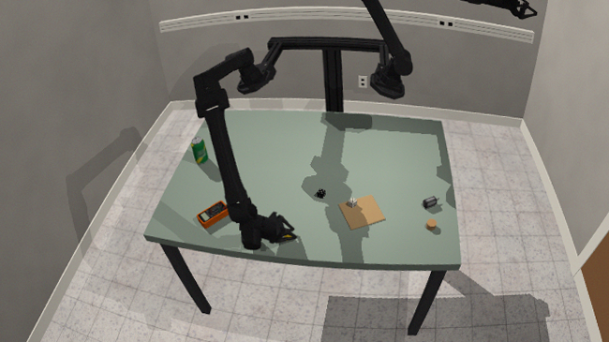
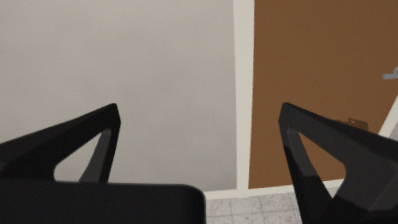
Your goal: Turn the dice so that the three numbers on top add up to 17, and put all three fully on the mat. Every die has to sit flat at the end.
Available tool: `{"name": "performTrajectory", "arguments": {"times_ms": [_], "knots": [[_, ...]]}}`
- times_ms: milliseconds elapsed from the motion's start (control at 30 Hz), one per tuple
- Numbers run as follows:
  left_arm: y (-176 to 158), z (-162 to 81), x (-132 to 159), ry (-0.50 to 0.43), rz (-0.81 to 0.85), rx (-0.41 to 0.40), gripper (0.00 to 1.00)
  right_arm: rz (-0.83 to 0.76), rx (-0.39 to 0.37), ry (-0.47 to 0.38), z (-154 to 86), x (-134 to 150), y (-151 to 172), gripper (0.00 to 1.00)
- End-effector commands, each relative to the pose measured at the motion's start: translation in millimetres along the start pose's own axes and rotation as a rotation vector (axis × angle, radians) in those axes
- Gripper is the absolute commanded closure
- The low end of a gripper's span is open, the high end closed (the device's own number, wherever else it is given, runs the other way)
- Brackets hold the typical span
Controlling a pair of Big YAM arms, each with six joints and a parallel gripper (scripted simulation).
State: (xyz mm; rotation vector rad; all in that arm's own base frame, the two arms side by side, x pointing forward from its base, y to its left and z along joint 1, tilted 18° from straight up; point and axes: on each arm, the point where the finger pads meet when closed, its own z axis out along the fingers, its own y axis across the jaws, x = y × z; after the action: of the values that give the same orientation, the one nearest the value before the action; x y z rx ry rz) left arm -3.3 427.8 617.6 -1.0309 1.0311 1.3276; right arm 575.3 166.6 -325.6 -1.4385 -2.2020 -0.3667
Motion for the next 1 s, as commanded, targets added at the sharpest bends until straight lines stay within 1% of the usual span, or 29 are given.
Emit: {"name": "performTrajectory", "arguments": {"times_ms": [0, 600, 667, 733, 833, 933, 967], "knots": [[4, -11, -25, -0.059, -0.006, -0.01, 0.0, -0.025, -0.04, -0.013, -12, -7, 17, 0.61], [4, -11, -25, -0.059, -0.006, -0.01, 0.0, -0.025, -0.04, -0.013, -13, -7, 17, 0.61], [4, -11, -25, -0.059, -0.006, -0.01, 0.0, -0.024, -0.043, -0.013, -19, -6, 18, 0.61], [4, -11, -25, -0.059, -0.006, -0.01, 0.0, -0.021, -0.042, -0.013, -32, -1, 19, 0.61], [4, -11, -25, -0.059, -0.006, -0.01, 0.0, -0.009, -0.021, -0.006, -32, -1, 7, 0.61], [4, -11, -25, -0.059, -0.006, -0.01, 0.0, -0.016, -0.034, -0.011, -47, -1, 13, 0.61], [4, -11, -25, -0.059, -0.006, -0.01, 0.0, -0.016, -0.034, -0.011, -47, -1, 13, 0.61]]}}
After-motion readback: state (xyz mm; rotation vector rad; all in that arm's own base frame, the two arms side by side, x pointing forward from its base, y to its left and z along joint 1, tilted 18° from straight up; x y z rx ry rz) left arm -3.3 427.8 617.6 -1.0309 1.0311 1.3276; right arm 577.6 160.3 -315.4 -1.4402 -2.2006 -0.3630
